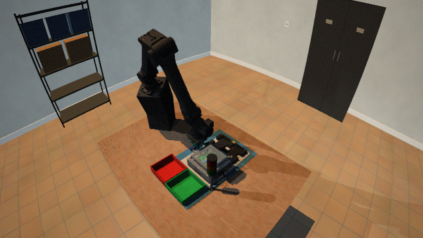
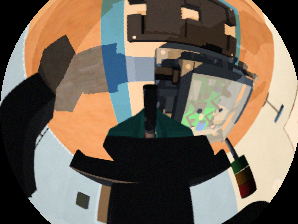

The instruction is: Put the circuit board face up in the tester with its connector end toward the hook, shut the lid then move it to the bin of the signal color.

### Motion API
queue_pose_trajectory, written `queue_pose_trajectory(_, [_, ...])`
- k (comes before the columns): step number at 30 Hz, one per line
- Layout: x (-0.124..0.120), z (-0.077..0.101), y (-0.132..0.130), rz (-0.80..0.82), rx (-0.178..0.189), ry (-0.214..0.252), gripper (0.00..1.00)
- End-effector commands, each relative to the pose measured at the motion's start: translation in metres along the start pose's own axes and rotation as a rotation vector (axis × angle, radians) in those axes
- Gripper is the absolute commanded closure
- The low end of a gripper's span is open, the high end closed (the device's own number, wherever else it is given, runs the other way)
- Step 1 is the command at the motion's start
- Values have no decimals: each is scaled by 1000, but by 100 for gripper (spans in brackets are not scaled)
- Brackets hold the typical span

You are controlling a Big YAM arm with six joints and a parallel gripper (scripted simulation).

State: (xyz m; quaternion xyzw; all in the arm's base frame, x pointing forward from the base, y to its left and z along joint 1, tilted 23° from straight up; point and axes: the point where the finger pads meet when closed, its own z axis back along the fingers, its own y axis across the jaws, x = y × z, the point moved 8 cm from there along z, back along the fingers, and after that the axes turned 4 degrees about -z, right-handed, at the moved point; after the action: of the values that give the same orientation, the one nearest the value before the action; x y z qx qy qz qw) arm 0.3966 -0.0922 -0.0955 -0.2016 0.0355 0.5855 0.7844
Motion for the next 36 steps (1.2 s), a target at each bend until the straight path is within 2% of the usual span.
queue_pose_trajectory(1, [-4, -14, -4, -4, 3, -3, 100])
queue_pose_trajectory(36, [-4, -17, -4, -4, 3, -3, 100])
